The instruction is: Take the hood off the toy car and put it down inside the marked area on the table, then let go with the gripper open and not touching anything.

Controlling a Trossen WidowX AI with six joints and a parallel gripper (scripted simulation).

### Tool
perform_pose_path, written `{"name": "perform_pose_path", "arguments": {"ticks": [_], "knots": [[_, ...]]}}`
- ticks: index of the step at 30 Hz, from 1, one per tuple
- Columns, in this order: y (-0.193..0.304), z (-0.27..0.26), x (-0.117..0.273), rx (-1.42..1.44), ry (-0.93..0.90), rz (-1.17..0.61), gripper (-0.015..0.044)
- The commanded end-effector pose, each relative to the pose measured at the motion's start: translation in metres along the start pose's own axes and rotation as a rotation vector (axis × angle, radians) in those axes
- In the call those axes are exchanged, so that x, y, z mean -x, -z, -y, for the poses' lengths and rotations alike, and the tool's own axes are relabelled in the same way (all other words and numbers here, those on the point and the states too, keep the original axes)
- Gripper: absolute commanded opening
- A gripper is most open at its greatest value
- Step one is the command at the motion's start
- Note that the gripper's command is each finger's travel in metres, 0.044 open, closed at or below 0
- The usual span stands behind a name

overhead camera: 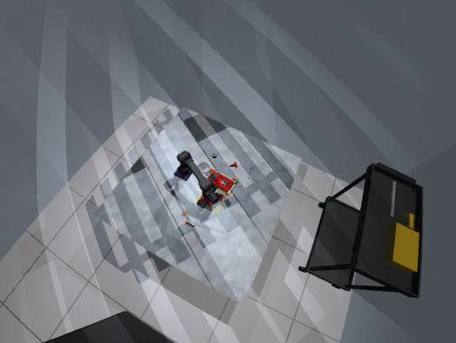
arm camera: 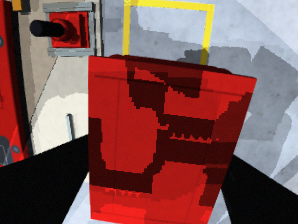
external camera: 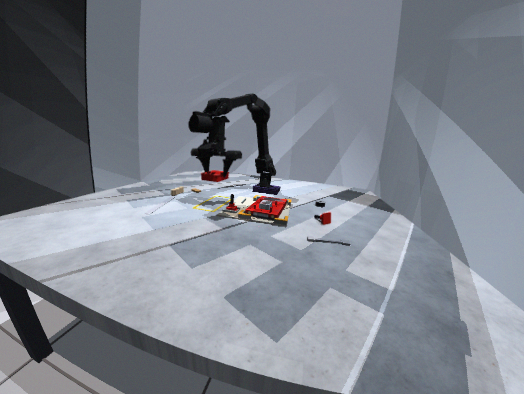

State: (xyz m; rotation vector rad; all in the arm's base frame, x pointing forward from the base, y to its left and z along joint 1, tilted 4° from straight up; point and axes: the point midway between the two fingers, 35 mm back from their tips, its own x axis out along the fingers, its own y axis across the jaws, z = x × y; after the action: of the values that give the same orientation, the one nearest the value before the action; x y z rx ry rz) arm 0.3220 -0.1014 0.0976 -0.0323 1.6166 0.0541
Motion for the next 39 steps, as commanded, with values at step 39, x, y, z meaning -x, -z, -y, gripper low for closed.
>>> {"name": "perform_pose_path", "arguments": {"ticks": [39], "knots": [[-0.002, 0.002, -0.033, 0.006, 0.005, 0.003, 0.0]]}}
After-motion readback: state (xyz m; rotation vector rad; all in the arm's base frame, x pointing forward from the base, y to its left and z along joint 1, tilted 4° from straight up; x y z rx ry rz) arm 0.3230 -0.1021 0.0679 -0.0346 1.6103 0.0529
